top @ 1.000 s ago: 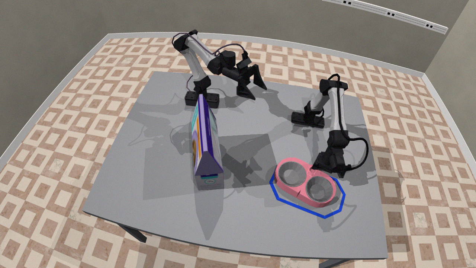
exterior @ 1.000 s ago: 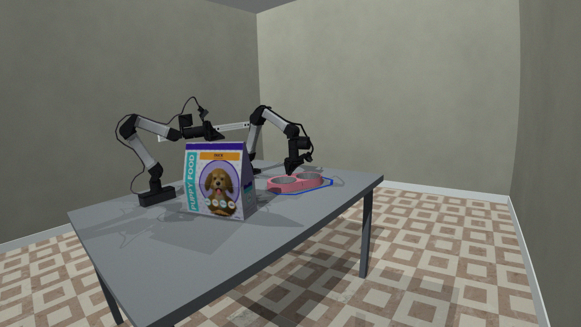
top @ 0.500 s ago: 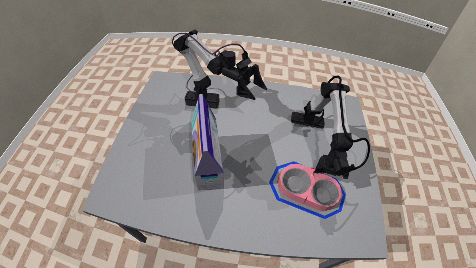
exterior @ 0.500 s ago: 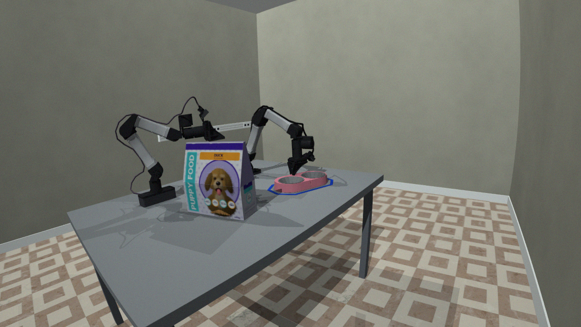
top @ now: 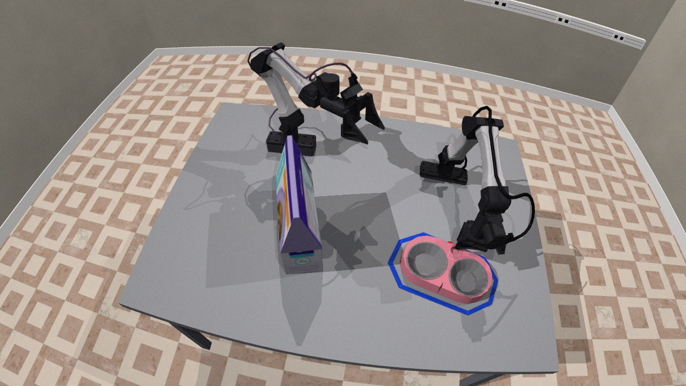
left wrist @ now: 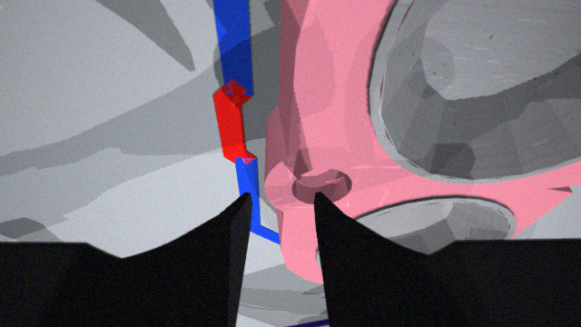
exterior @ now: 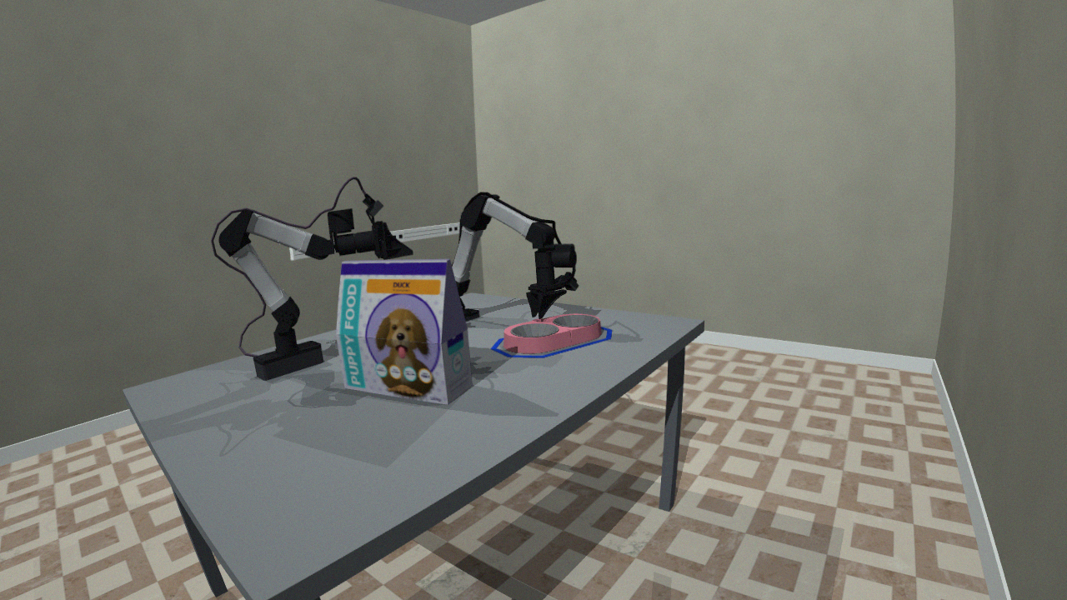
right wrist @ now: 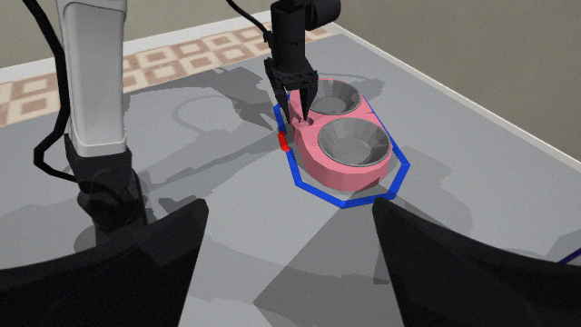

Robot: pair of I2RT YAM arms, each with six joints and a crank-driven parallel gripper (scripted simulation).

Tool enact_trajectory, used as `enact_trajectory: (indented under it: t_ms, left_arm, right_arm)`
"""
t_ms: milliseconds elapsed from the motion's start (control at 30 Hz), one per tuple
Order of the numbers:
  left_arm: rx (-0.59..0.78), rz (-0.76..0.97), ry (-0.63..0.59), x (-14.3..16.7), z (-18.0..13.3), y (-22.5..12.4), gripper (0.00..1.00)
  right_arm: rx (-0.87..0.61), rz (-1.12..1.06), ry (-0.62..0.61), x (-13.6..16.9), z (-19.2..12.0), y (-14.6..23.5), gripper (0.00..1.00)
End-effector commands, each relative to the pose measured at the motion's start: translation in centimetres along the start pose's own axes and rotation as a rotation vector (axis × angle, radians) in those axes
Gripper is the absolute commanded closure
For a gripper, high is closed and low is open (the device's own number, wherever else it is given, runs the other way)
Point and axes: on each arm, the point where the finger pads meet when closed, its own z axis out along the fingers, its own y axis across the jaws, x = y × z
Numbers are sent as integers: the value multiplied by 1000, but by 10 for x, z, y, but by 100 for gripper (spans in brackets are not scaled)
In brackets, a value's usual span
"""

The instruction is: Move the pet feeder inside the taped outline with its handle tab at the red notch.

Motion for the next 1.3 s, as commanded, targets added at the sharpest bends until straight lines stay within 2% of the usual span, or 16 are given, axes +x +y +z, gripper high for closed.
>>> enact_trajectory:
  t_ms: [0,67,233,267,367,500,667,867,933,1133,1267]
  left_arm:
    - [37,-20,-27,-5,-25,-8,63]
    - [39,-17,-27,-3,-31,-10,63]
    - [129,123,-139,-17,-32,-21,2]
    - [154,170,-173,-20,-33,-25,0]
    - [174,214,-204,-20,-34,-26,0]
    - [262,423,-336,-17,-40,-27,0]
    - [338,604,-435,-9,-43,-24,0]
    - [428,811,-556,-4,-47,-22,0]
    - [428,811,-556,-4,-47,-22,0]
    - [530,1067,-714,3,-50,-19,0]
    - [558,1152,-760,5,-47,-12,0]
  right_arm:
    - [2,1,-15,-5,0,0,0]
    - [2,1,-15,-5,0,0,0]
    - [2,1,-15,-5,0,0,0]
    - [2,1,-15,-5,0,0,0]
    - [2,1,-15,-5,0,0,0]
    - [2,1,-15,-5,0,0,0]
    - [2,1,-15,-5,0,0,0]
    - [2,1,-15,-5,0,0,0]
    - [2,1,-15,-5,0,0,0]
    - [2,1,-15,-5,0,0,0]
    - [2,1,-15,-5,0,0,0]
